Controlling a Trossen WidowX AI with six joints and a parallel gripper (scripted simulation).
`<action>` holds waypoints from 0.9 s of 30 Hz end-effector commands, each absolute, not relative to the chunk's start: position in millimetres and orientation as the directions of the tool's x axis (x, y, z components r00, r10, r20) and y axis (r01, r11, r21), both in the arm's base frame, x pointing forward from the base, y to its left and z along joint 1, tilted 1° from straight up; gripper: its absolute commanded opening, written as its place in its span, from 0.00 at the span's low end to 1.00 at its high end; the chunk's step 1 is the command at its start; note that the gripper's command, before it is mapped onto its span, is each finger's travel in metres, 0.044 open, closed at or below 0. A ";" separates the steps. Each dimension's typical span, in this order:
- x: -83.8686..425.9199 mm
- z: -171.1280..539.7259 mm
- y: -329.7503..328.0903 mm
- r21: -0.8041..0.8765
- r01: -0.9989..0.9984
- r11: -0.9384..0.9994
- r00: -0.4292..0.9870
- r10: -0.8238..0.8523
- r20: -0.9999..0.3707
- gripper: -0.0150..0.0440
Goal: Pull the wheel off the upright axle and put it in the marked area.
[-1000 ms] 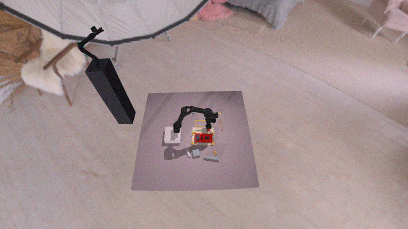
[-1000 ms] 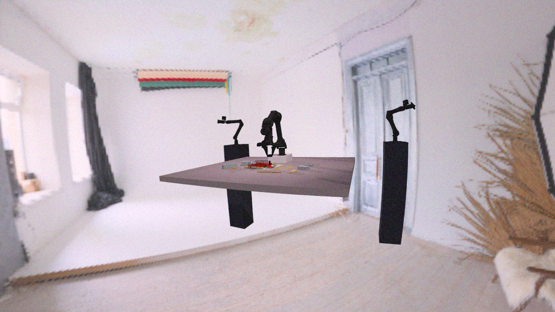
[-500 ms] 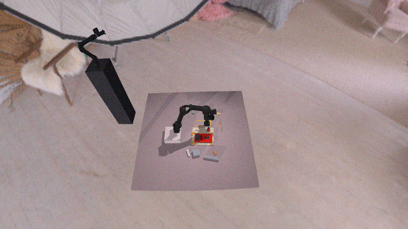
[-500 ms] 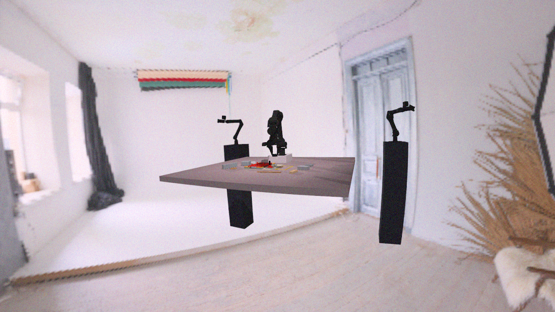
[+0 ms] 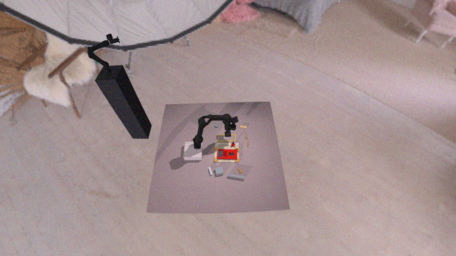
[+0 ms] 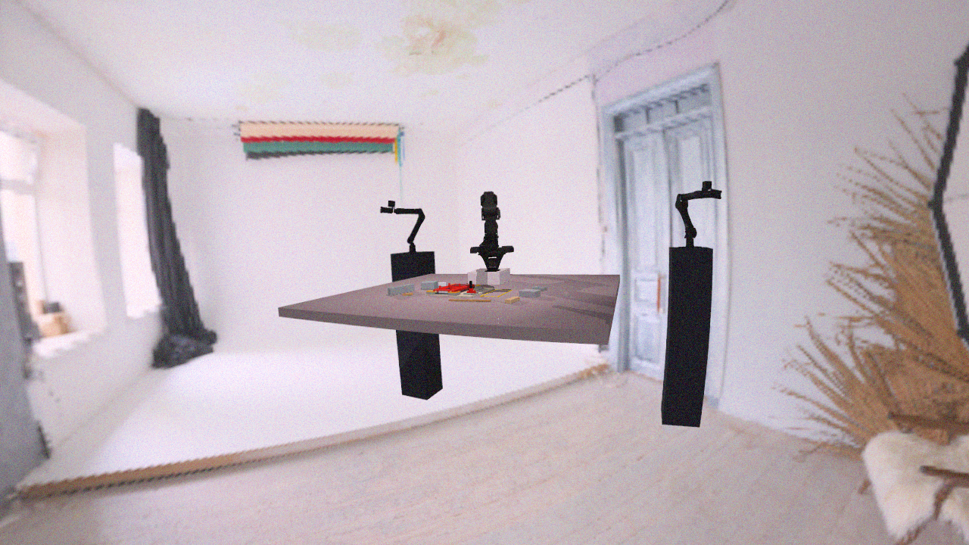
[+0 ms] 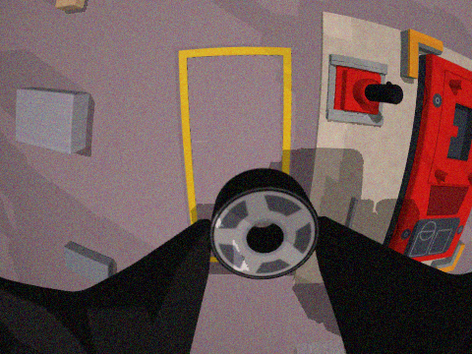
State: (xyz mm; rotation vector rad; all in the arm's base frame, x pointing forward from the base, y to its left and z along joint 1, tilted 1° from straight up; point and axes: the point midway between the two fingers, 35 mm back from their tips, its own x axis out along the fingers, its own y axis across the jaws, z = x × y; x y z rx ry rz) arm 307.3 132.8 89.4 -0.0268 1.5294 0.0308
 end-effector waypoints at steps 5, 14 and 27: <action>297.1 89.8 144.7 0.003 -0.033 0.999 0.049 0.005 -0.999 0.25; 298.5 68.6 145.0 0.003 -0.033 0.999 0.049 0.005 -0.999 0.25; 301.7 -11.9 144.9 0.003 -0.033 0.999 0.049 0.004 -0.999 0.25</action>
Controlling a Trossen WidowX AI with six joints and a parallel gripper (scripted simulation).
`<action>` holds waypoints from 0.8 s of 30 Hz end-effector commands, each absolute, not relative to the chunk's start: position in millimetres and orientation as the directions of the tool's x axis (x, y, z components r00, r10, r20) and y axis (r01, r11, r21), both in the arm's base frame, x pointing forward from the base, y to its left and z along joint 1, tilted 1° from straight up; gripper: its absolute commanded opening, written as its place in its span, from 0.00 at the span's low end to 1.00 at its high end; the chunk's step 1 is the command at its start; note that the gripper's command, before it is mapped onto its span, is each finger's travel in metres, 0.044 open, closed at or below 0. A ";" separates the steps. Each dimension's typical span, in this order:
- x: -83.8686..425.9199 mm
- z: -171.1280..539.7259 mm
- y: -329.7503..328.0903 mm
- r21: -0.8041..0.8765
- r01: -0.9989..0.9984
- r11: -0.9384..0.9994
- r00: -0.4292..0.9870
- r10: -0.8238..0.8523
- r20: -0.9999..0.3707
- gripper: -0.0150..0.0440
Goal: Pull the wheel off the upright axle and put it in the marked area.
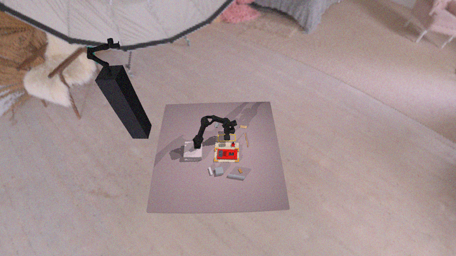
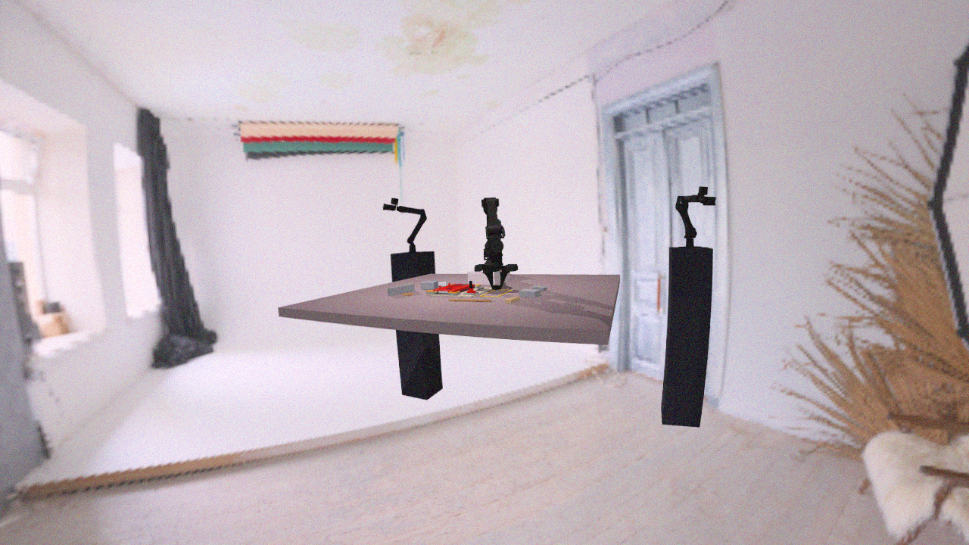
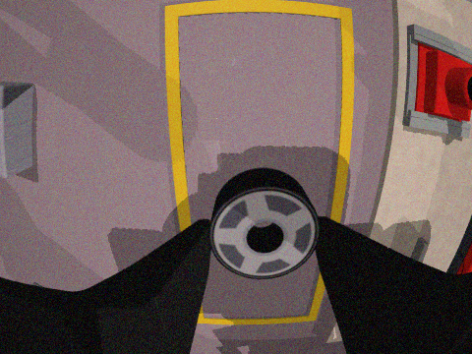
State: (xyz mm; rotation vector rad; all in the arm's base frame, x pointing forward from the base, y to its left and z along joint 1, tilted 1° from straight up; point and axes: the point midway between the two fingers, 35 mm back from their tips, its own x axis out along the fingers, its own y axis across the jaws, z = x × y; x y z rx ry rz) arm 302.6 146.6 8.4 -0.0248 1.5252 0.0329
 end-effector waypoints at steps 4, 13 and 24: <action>301.6 -13.1 144.8 0.003 -0.033 0.999 0.049 0.004 -0.999 0.25; 299.5 -9.4 144.7 -0.001 -0.036 0.999 0.033 0.000 -0.999 0.65; 296.7 50.5 144.5 0.003 -0.033 0.999 0.049 0.004 -0.999 0.76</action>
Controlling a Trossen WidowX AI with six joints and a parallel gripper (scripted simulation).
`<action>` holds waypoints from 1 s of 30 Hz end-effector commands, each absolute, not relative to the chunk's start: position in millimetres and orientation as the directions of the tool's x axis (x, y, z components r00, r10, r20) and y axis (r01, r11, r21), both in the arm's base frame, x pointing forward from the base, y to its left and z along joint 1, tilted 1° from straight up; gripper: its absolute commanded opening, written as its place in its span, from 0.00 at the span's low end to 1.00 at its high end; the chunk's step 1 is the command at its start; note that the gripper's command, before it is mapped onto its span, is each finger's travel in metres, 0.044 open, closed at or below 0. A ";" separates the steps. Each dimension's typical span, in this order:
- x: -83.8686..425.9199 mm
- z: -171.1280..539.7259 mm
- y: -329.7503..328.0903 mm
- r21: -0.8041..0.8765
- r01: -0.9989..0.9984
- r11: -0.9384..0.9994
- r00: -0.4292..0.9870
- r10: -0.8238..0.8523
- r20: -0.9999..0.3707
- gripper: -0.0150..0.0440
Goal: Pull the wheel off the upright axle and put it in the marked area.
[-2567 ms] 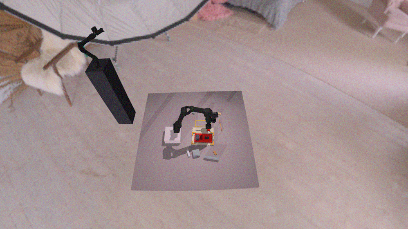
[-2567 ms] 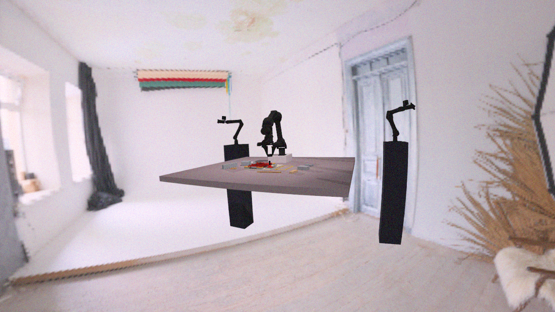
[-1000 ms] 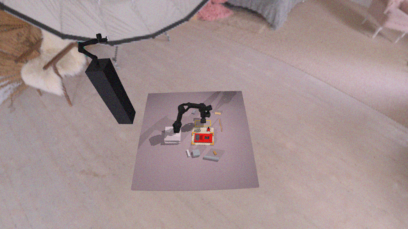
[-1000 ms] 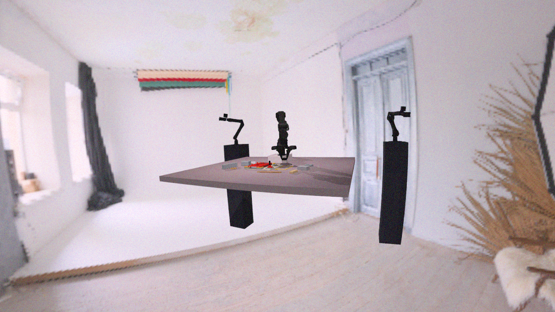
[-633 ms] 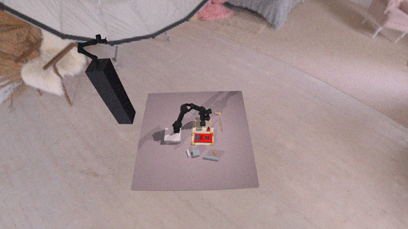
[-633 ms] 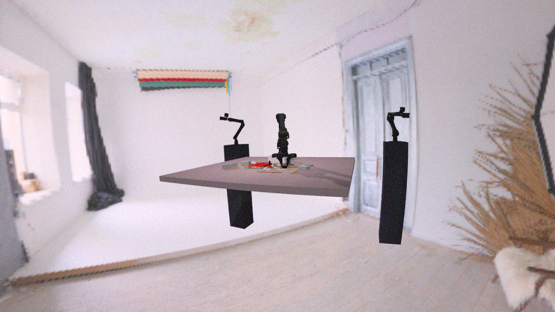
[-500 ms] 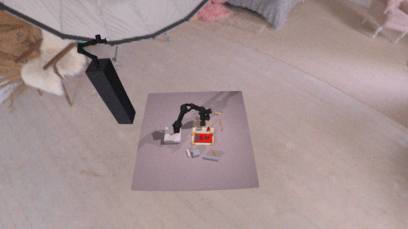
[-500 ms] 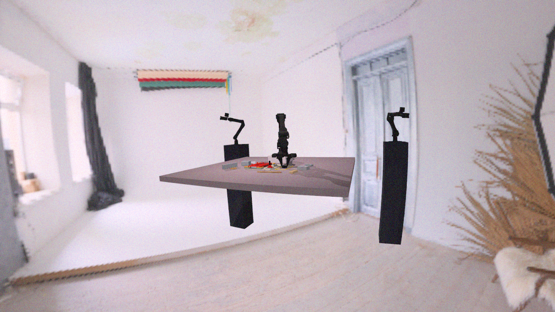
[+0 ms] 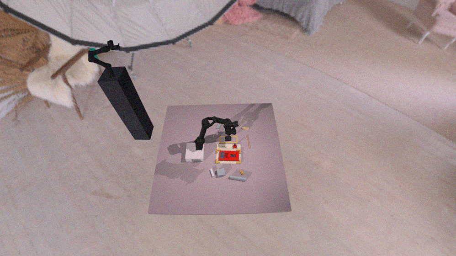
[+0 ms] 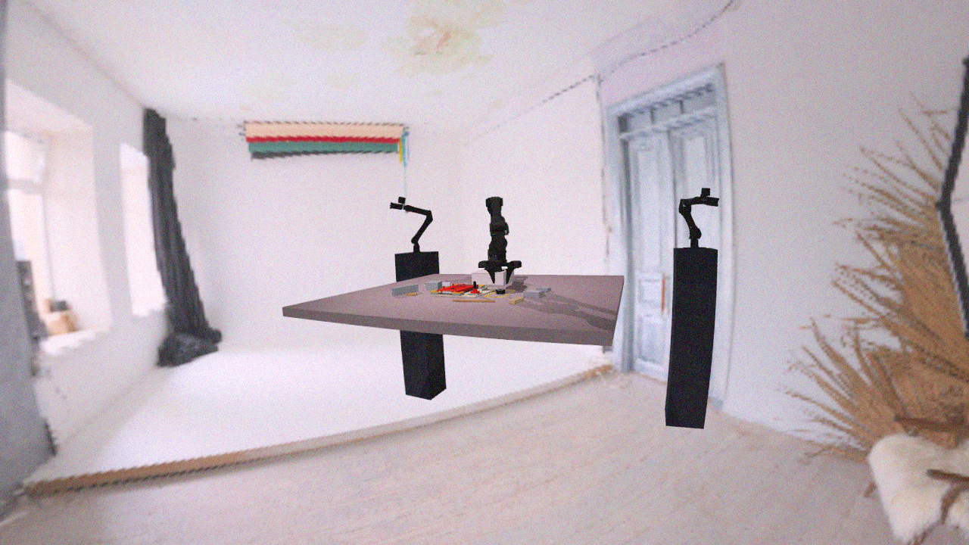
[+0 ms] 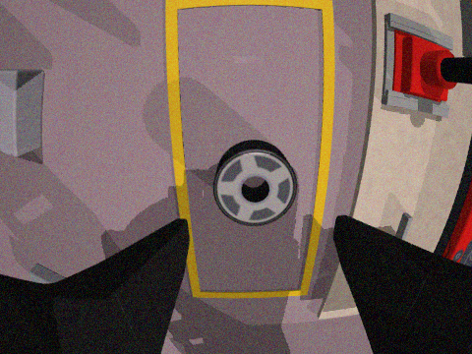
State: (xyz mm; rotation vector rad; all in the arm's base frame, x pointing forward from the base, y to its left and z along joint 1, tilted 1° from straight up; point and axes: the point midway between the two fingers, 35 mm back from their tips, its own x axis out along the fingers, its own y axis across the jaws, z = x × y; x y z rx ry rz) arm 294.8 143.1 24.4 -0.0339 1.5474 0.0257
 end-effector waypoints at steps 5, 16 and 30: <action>295.5 42.7 144.1 0.005 -0.042 0.999 0.046 0.007 -0.999 0.85; 239.7 79.4 118.8 0.006 -0.060 0.998 0.040 0.008 -0.999 1.00; 213.9 91.4 105.4 0.000 -0.033 0.999 0.042 0.001 -0.999 1.00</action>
